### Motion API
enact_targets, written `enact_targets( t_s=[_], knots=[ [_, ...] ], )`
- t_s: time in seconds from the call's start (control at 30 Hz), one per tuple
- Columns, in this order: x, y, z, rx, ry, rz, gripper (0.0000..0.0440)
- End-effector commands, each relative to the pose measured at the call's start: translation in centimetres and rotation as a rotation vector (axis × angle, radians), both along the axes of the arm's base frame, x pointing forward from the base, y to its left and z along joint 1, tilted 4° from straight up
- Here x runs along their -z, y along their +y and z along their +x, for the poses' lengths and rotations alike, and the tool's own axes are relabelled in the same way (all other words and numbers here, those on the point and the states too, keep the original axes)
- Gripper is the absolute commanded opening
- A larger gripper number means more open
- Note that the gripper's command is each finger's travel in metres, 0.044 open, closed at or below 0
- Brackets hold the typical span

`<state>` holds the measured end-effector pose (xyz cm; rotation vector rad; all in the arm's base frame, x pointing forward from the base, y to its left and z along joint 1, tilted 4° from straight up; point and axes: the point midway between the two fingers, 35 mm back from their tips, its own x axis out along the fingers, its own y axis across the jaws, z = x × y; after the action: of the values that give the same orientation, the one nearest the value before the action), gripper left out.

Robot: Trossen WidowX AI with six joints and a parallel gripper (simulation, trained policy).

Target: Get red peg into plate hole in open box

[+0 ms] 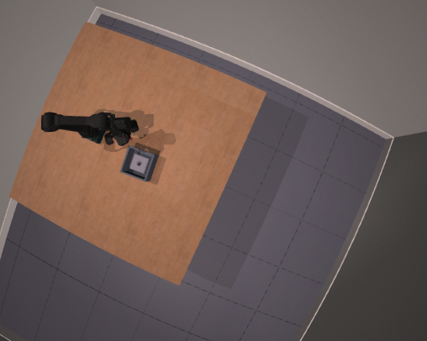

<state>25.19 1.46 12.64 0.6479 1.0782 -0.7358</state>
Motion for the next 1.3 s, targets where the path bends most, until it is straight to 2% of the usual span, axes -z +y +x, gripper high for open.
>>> enact_targets(
  t_s=[0.0, 0.6, 1.27],
  knots=[
    [-0.7, -1.3, 0.7, 0.007, -0.006, -0.019, 0.0000],
    [-1.3, -7.6, 4.0, 0.109, -0.036, -0.036, 0.0000],
    [1.6, -12.2, 6.6, 0.170, -0.018, 0.004, 0.0000]
  ],
)
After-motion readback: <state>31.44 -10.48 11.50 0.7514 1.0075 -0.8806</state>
